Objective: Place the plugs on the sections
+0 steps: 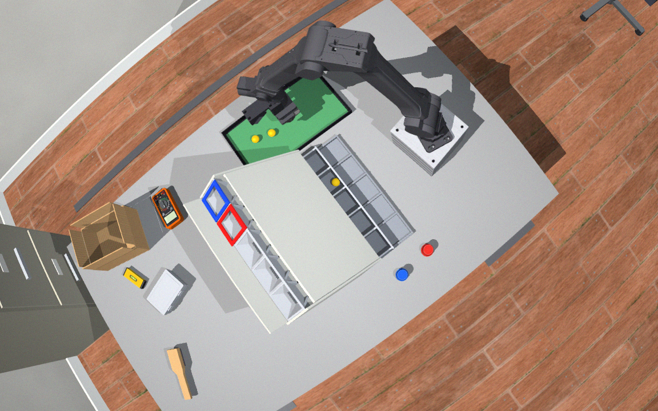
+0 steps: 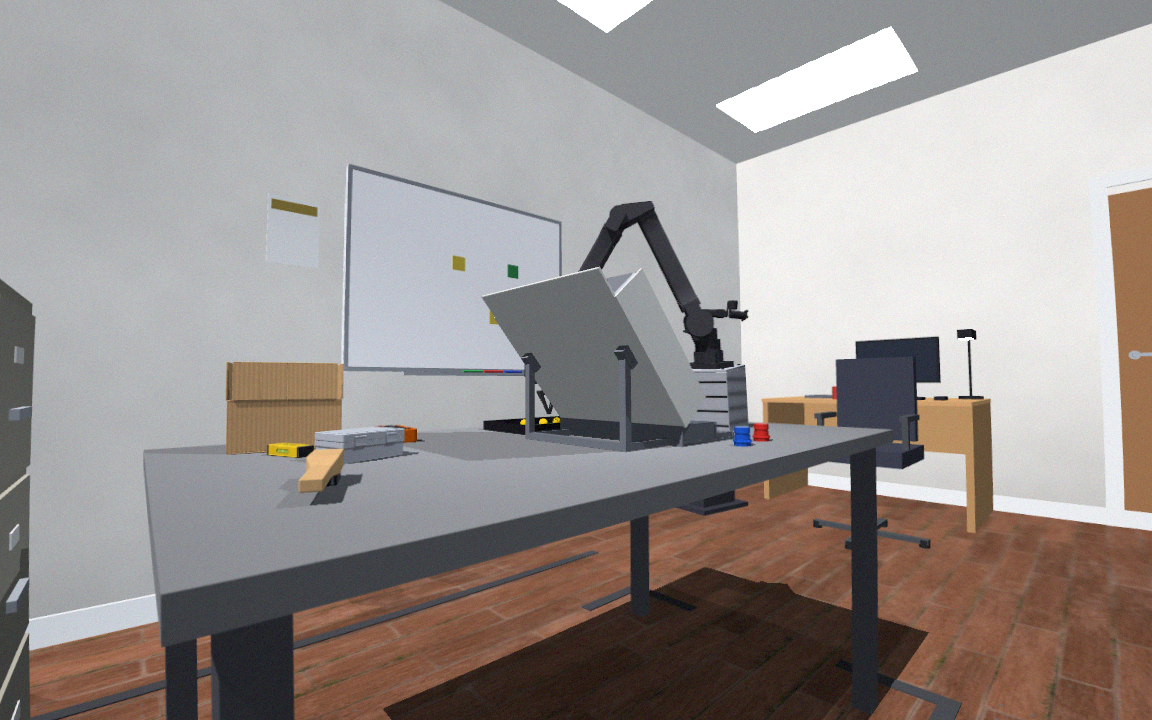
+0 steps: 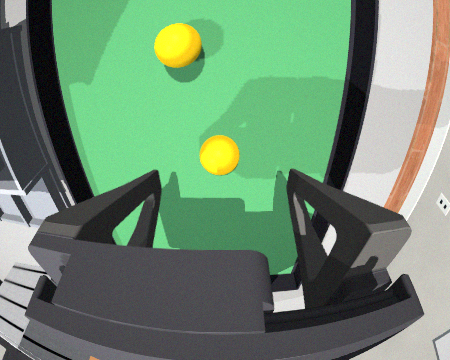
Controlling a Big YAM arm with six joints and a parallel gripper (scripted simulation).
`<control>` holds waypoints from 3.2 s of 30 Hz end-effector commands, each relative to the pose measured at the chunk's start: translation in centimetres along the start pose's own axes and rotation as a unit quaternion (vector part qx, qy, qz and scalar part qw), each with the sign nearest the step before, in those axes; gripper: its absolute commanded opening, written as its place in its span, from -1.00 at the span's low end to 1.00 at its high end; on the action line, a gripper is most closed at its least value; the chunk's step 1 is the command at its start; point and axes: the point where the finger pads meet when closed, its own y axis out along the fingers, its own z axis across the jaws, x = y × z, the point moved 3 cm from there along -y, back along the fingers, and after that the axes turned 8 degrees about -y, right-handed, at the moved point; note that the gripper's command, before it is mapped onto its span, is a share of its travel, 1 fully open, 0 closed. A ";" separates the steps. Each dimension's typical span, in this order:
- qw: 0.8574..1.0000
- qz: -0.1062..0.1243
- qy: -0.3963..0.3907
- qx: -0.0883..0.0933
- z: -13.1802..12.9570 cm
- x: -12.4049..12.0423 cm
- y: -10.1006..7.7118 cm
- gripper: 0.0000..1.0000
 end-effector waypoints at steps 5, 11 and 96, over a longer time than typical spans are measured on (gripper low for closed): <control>1.000 -0.007 0.001 -0.010 -0.3 0.8 0.0 0.60; 1.000 -0.006 0.001 -0.008 -0.3 0.7 1.1 0.60; 1.000 -0.012 -0.001 -0.016 -0.1 0.6 -6.2 -1.00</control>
